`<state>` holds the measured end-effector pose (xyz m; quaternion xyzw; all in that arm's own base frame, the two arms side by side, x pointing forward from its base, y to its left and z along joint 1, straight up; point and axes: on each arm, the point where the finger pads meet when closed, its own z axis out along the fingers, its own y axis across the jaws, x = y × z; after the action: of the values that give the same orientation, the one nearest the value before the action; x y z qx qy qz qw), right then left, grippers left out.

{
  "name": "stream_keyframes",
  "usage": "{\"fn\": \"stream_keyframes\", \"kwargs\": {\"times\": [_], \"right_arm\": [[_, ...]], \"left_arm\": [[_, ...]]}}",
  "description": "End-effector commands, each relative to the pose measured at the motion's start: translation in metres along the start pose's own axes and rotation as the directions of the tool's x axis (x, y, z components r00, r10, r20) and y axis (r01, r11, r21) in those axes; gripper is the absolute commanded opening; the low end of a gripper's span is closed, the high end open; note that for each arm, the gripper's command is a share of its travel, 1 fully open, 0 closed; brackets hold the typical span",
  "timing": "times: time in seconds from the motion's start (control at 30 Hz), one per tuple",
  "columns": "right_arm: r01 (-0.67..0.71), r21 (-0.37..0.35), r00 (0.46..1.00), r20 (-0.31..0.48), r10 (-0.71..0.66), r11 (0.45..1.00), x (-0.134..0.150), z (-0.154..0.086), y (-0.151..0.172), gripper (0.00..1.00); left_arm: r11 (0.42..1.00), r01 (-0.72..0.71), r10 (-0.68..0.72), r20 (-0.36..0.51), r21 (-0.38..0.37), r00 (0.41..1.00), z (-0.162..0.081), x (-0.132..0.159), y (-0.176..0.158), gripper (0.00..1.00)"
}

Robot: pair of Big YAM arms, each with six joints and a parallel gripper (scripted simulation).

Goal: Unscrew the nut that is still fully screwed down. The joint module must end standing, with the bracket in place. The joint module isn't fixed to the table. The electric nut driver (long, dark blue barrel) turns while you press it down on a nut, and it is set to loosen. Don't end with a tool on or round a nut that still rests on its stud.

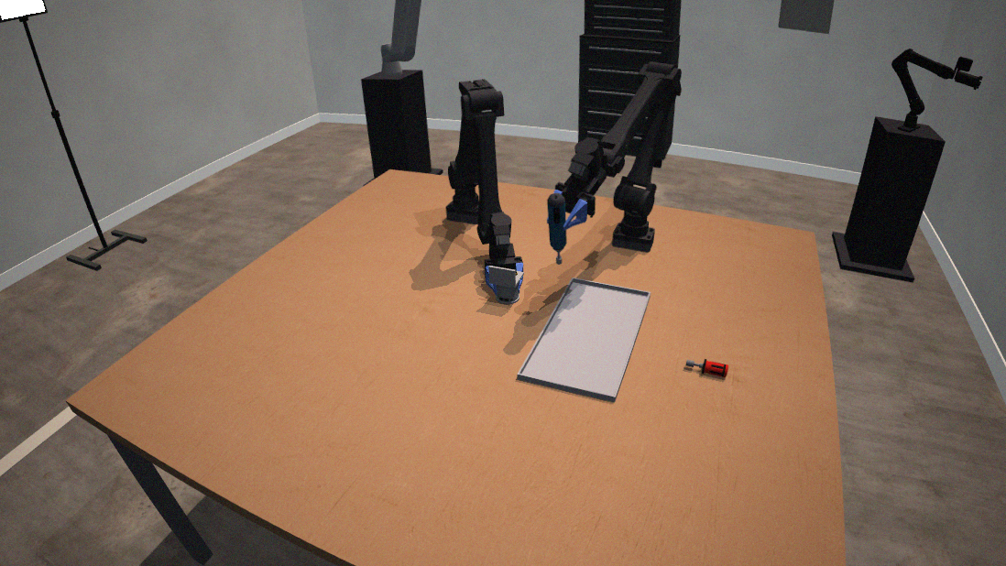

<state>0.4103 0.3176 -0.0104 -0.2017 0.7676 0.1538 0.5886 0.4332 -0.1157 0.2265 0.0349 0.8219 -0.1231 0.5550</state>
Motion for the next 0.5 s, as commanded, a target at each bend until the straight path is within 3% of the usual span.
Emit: {"fn": "stream_keyframes", "kwargs": {"times": [0.0, 0.1, 0.13, 0.17, 0.23, 0.27, 0.47], "right_arm": [[0.016, 0.003, 0.999, -0.04, -0.016, 1.0, 0.017, 0.0, -0.001, 0.59], [0.016, 0.003, 0.999, -0.04, -0.016, 1.0, 0.017, 0.0, -0.001, 0.59], [0.016, 0.003, 0.999, -0.04, -0.016, 1.0, 0.017, 0.0, -0.001, 0.59], [0.016, 0.003, 0.999, -0.04, -0.016, 1.0, 0.017, 0.0, -0.001, 0.59], [0.016, 0.003, 0.999, -0.04, -0.016, 1.0, 0.017, 0.0, -0.001, 0.59], [0.016, 0.003, 0.999, -0.04, -0.016, 1.0, 0.017, 0.0, -0.001, 0.59], [0.016, 0.003, 0.999, -0.04, -0.016, 1.0, 0.017, 0.0, -0.001, 0.59]], "left_arm": [[0.997, -0.056, 0.05, 0.111, 0.055, 0.993, -0.013, -0.027, -0.024, 0.42], [0.995, -0.074, 0.064, 0.139, 0.072, 0.988, -0.016, -0.033, -0.032, 0.42], [0.994, -0.075, 0.061, 0.175, 0.077, 0.983, -0.017, -0.055, -0.037, 0.42], [0.994, -0.075, 0.06, 0.18, 0.077, 0.982, -0.017, -0.058, -0.037, 0.42], [0.994, -0.075, 0.06, 0.18, 0.077, 0.982, -0.017, -0.058, -0.037, 0.42], [0.993, -0.082, 0.07, 0.141, 0.079, 0.988, -0.018, -0.027, -0.035, 0.42], [0.983, -0.131, 0.104, 0.204, 0.126, 0.973, -0.031, -0.028, -0.056, 0.42]]}}
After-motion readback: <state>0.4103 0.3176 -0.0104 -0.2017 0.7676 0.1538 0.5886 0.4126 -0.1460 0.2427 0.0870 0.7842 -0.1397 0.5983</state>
